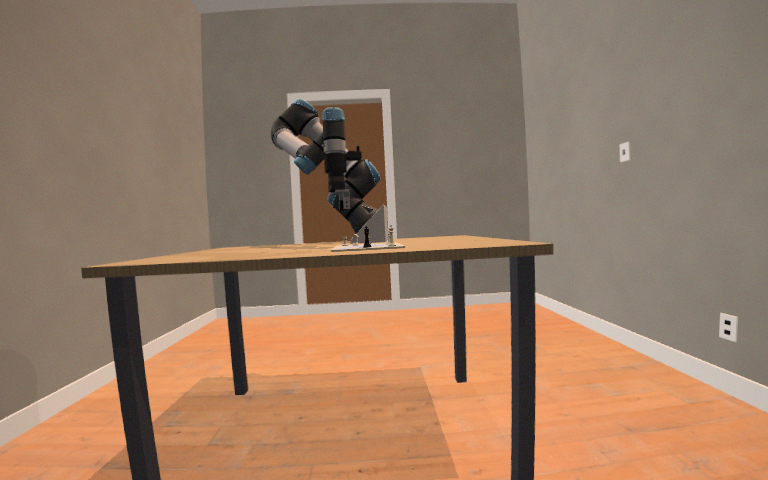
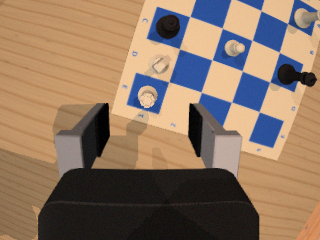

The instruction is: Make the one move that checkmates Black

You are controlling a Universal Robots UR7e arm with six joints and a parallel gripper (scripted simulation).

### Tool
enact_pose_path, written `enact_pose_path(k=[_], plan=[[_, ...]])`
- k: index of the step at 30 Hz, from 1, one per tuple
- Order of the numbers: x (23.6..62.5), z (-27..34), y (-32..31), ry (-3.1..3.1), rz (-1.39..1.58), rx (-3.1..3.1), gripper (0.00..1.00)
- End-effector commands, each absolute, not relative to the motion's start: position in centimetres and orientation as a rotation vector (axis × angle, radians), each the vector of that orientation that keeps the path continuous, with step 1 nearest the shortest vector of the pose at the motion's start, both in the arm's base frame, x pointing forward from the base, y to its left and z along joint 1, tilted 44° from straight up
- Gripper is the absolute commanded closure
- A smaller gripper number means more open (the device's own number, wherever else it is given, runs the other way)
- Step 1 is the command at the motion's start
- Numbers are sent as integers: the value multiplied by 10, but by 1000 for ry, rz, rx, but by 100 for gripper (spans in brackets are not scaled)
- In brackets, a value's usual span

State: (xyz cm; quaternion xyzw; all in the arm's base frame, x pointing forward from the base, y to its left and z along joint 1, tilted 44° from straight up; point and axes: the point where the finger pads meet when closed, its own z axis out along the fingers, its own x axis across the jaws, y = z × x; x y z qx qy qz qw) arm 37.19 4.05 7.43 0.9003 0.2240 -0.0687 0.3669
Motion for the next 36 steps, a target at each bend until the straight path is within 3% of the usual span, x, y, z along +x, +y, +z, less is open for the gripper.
enact_pose_path(k=[1,22,36], plan=[[373,69,37,329,-76,2355,0],[374,56,18,-593,294,2322,0],[374,55,13,-766,363,2282,0]])
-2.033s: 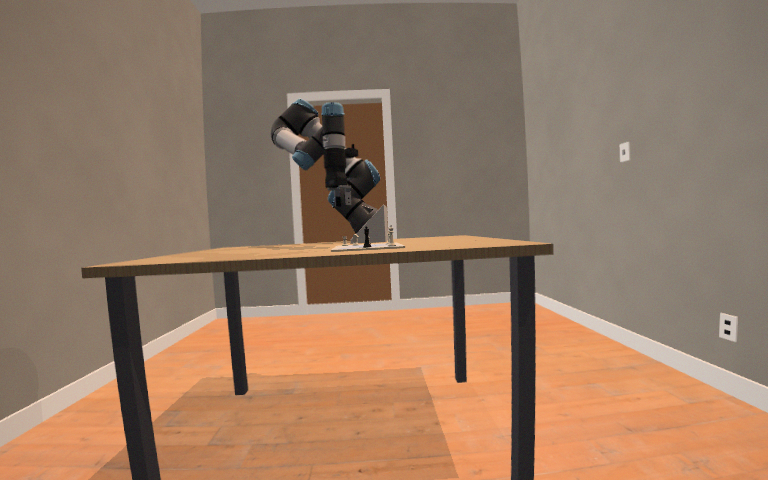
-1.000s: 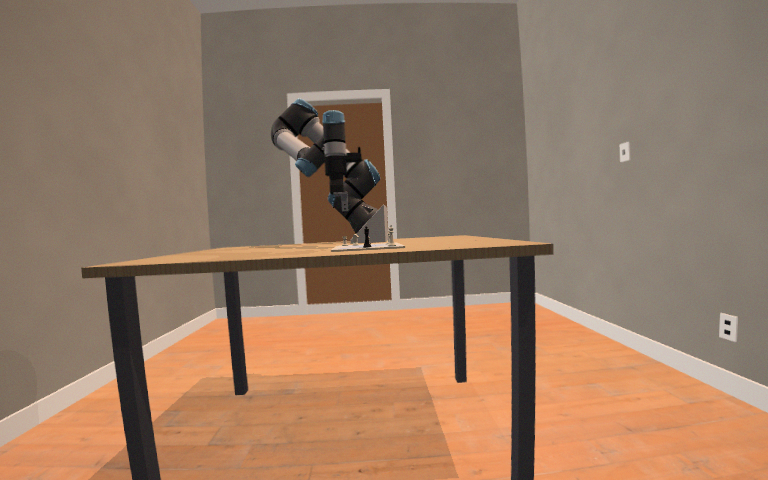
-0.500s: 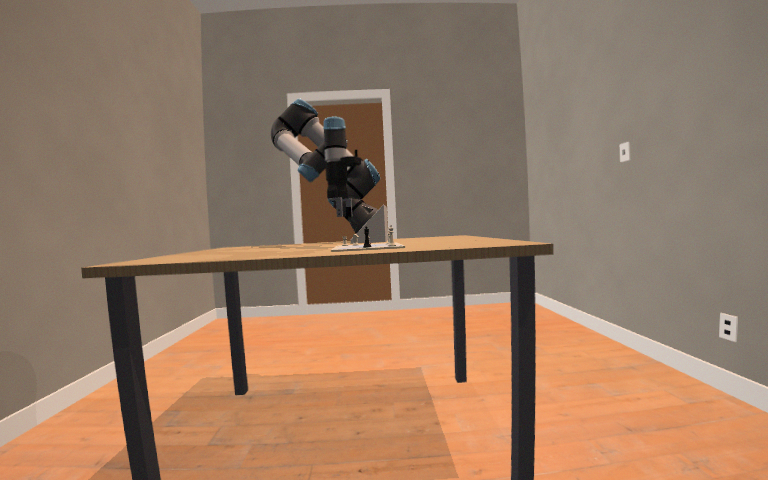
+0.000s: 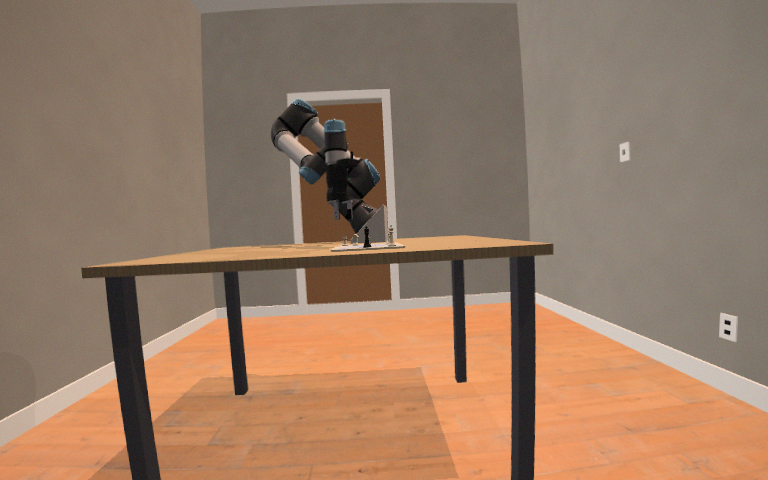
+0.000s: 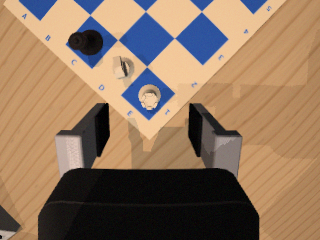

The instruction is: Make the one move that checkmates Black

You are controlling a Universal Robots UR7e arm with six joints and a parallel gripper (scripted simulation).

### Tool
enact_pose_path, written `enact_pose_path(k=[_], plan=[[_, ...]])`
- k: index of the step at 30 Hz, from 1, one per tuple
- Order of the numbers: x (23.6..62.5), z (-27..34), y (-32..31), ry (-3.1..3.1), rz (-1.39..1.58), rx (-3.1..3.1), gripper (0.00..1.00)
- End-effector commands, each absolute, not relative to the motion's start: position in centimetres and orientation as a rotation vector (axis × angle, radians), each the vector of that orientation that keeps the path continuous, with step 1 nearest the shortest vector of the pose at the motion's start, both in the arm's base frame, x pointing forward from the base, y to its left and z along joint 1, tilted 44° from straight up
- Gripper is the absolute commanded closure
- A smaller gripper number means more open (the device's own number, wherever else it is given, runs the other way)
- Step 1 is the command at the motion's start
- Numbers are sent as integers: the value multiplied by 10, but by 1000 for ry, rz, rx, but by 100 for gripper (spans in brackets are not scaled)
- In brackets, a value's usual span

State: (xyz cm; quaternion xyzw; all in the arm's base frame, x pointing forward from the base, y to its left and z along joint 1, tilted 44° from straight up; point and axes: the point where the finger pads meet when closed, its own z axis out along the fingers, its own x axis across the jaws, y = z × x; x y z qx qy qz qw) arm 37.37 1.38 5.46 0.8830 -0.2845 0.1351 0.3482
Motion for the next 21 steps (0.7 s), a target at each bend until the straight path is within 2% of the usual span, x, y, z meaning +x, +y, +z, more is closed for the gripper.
enact_pose_path(k=[1,3,4,21], plan=[[374,55,13,-767,363,2282,0],[374,55,13,-768,363,2282,0],[374,55,13,-768,363,2282,27],[374,55,13,-768,363,2282,27]])
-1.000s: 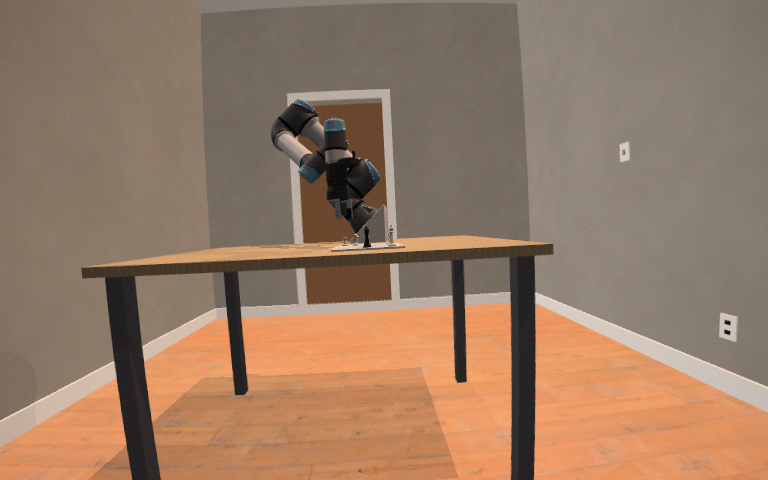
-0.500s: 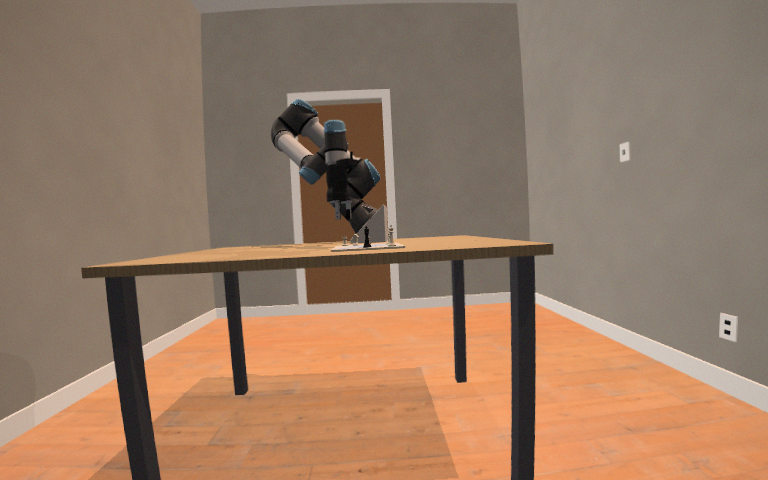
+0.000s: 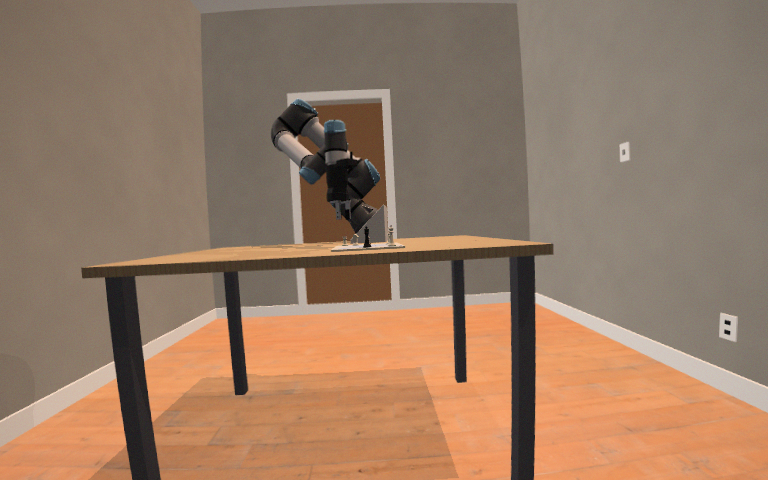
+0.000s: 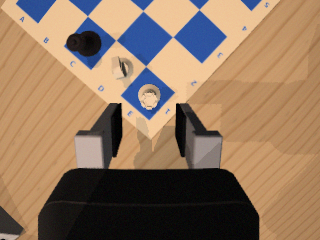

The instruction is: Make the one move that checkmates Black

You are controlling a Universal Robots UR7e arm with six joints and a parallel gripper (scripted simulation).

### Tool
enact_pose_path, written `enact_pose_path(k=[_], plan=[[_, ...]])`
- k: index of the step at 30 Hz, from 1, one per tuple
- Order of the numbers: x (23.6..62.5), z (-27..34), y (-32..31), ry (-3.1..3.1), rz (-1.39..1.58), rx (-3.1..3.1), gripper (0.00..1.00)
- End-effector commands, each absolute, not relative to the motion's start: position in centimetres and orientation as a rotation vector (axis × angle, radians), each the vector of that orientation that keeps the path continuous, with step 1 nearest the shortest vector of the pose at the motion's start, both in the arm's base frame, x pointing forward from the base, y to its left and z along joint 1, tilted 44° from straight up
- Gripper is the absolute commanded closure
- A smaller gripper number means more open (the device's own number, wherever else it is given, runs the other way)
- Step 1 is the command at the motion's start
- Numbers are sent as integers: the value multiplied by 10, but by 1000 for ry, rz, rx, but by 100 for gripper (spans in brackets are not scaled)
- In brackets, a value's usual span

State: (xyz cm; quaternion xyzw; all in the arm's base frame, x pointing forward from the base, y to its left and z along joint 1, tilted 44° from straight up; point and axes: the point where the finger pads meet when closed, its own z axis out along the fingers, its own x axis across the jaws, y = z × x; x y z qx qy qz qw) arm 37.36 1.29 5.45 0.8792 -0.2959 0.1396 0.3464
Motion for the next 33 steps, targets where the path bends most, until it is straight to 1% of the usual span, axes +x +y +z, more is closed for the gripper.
enact_pose_path(k=[1,33], plan=[[374,55,13,-768,363,2282,27],[374,51,9,-768,363,2281,27]])
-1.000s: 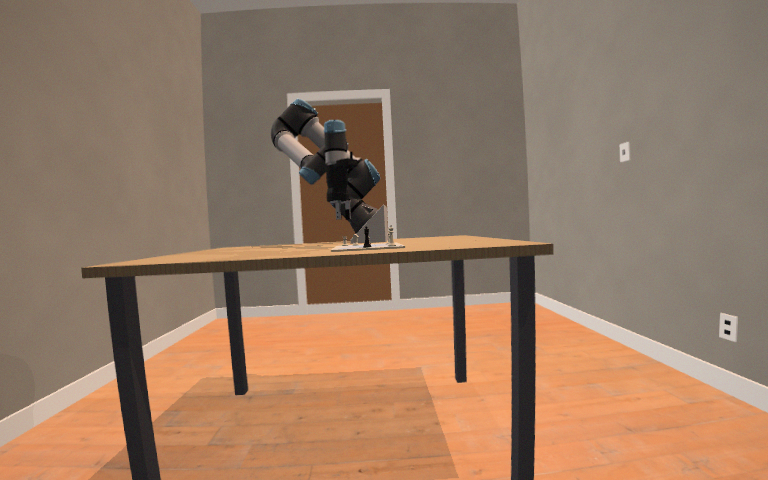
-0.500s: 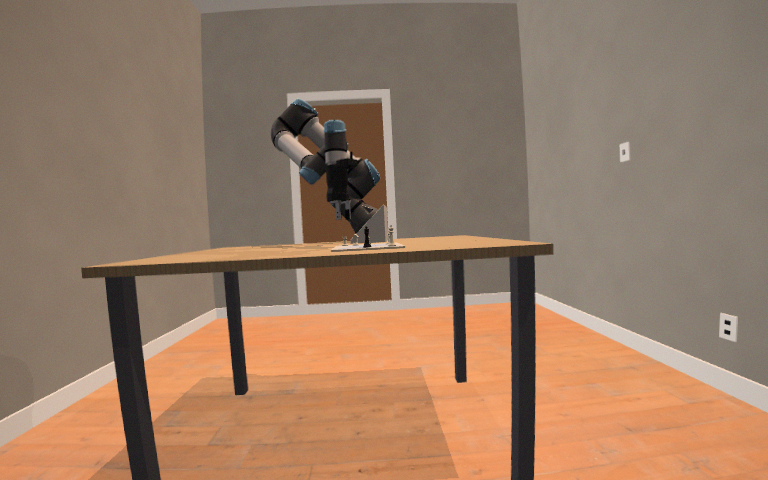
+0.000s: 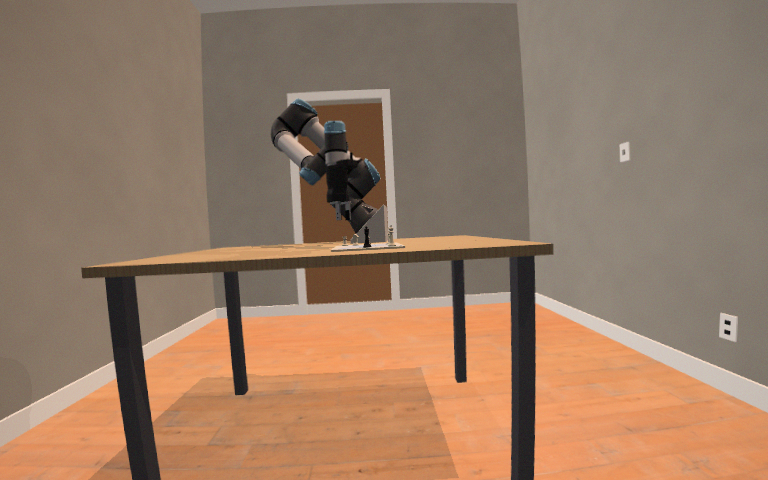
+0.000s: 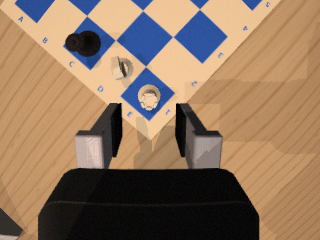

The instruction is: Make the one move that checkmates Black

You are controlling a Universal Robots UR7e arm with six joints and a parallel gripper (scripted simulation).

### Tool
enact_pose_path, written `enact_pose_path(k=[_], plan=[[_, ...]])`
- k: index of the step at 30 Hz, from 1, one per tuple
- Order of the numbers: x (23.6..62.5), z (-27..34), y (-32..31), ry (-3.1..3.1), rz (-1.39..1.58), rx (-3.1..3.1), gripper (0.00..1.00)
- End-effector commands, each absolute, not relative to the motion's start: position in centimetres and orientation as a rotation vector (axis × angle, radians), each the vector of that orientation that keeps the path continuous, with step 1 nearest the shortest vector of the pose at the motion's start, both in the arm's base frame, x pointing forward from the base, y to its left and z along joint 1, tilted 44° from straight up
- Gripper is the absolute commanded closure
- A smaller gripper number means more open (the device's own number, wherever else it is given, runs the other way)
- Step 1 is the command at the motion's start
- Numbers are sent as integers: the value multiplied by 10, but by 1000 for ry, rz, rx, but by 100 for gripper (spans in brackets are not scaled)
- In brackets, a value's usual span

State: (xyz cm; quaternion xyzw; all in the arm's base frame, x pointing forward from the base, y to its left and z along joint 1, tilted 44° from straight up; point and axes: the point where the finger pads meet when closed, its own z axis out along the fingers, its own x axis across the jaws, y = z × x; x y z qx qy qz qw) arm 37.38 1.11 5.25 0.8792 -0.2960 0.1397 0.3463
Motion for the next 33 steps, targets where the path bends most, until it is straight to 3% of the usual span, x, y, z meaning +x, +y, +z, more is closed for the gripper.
enact_pose_path(k=[1,33], plan=[[374,50,9,-768,363,2281,27],[376,22,-18,-768,363,2281,27]])
